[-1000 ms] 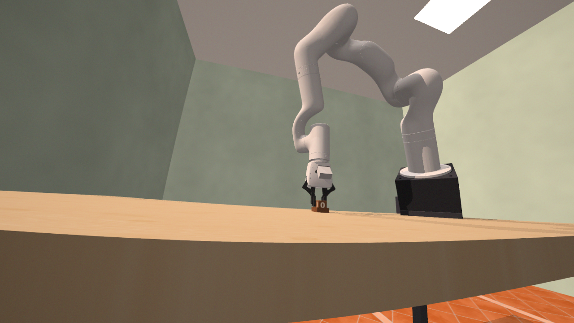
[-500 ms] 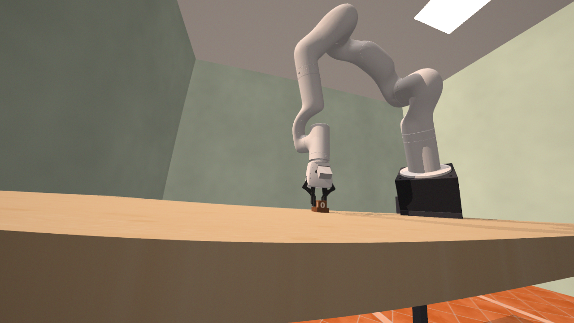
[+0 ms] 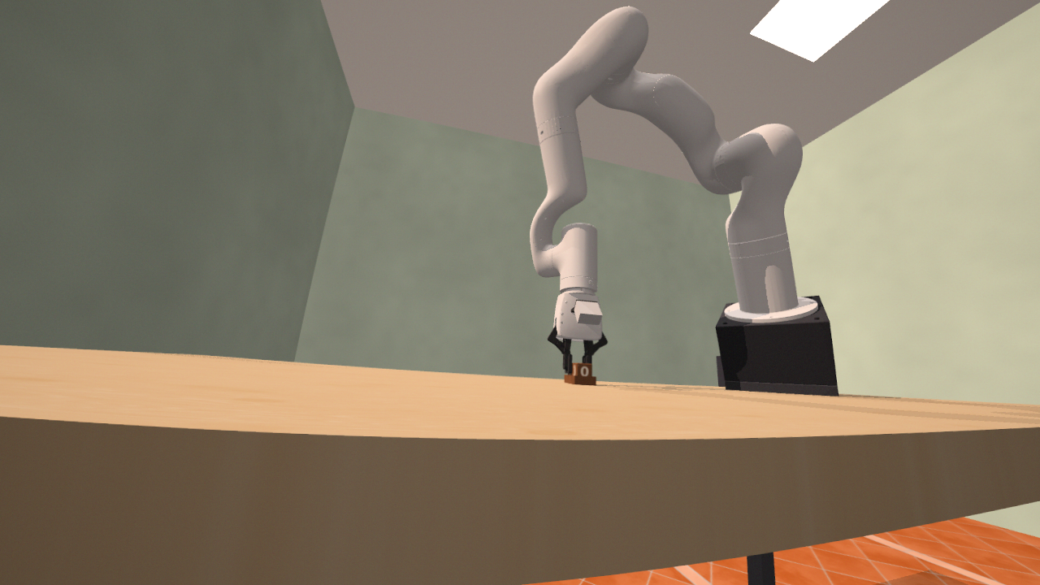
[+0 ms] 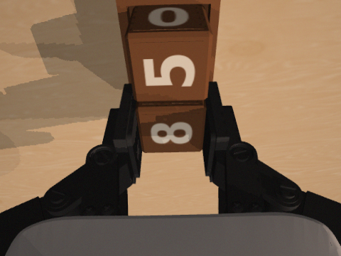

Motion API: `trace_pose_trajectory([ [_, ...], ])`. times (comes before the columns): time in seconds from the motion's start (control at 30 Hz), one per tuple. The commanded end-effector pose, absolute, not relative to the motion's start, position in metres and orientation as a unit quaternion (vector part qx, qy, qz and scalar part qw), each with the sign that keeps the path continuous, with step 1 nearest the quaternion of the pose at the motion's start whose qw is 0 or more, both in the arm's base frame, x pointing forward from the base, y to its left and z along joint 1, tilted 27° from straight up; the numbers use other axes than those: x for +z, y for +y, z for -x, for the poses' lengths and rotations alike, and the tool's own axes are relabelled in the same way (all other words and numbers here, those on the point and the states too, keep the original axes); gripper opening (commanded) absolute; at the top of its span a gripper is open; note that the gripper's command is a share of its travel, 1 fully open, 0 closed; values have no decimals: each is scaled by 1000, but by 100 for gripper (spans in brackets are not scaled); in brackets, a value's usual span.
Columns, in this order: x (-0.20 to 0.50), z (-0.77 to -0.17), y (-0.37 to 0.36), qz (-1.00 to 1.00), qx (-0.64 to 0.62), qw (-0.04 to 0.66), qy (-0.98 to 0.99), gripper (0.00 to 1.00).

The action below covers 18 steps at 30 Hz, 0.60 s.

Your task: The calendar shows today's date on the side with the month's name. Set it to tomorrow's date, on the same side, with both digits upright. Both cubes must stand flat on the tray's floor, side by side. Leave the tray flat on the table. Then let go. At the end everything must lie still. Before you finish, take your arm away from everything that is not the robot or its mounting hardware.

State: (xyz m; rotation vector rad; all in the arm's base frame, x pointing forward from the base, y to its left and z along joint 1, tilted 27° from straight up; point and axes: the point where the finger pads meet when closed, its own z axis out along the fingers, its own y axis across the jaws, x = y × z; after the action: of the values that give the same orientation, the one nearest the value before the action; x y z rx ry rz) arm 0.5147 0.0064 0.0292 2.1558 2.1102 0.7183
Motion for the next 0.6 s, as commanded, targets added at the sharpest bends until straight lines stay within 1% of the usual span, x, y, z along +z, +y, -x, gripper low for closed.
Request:
trace_pose_trajectory([
  [0.0, 30, -515, 6, -695, 232, 21, 680, 29],
  [0.1, 30, -515, 6, -695, 232, 21, 680, 29],
  [0.13, 30, -515, 6, -695, 232, 21, 680, 33],
  [0.2, 30, -515, 6, -695, 232, 21, 680, 33],
  [0.23, 30, -515, 6, -695, 232, 21, 680, 37],
  [0.3, 30, -515, 6, -695, 232, 21, 680, 37],
  [0.33, 30, -515, 6, -695, 232, 21, 680, 41],
  [0.4, 30, -515, 6, -695, 232, 21, 680, 41],
  [0.43, 30, -515, 6, -695, 232, 21, 680, 45],
  [0.57, 30, -515, 6, -695, 232, 21, 680, 45],
])
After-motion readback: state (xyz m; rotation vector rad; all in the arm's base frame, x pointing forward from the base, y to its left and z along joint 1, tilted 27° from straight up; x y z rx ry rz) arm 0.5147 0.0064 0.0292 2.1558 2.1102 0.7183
